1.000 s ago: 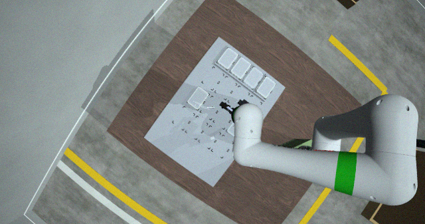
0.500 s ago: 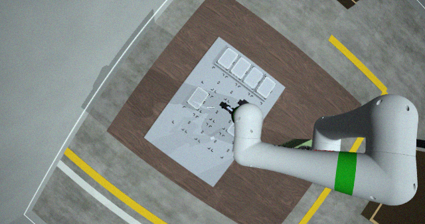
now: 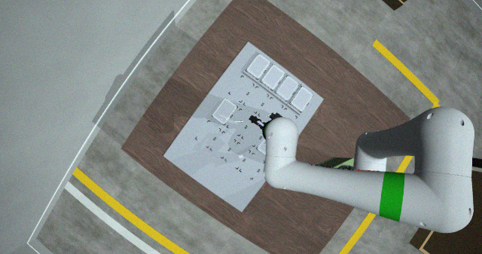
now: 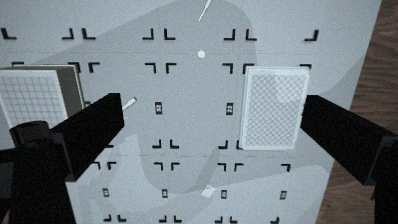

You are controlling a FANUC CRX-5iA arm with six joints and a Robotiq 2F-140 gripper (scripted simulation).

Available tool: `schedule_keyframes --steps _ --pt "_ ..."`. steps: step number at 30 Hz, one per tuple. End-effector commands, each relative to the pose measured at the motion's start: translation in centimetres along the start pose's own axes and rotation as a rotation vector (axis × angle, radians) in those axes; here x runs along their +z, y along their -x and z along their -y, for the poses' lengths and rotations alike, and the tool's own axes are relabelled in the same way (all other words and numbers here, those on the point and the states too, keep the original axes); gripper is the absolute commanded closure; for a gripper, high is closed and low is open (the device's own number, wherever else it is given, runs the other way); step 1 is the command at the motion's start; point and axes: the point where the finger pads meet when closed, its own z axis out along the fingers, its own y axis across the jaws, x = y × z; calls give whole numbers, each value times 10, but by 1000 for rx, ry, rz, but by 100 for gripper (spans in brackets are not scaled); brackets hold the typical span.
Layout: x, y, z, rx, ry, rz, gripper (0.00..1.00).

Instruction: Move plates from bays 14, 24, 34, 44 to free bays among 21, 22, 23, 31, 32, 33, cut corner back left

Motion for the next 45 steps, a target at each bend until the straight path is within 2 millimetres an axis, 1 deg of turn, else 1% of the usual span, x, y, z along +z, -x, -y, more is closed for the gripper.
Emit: schedule_keyframes --steps 1,4,17,19,34,36,45 --pt "-1 0 1 0 -1 0 0" --pt "-1 0 1 0 -1 0 0" --pt "-1 52 1 0 -1 0 0" --pt "-1 52 1 0 -1 0 0" --pt "-1 112 1 0 -1 0 0" --pt "-1 112 1 0 -1 0 0" --pt "-1 148 1 0 -1 1 0"
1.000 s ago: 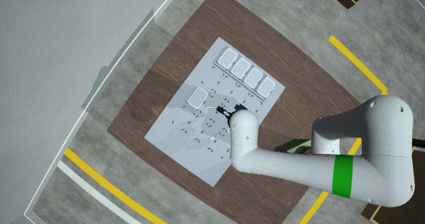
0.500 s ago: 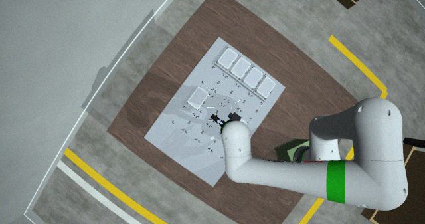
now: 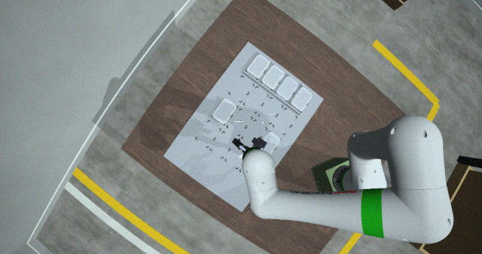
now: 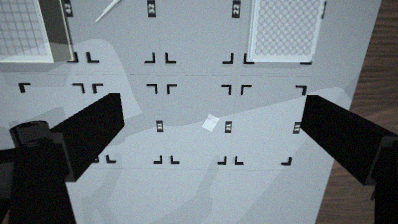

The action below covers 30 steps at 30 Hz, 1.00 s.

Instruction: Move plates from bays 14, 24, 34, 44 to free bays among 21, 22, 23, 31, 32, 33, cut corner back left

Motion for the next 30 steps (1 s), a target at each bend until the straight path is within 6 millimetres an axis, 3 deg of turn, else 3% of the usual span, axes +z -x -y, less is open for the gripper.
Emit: schedule_keyframes --steps 1,4,30 --pt "-1 18 1 0 -1 0 0" --pt "-1 30 1 0 -1 0 0" --pt "-1 30 1 0 -1 0 0"
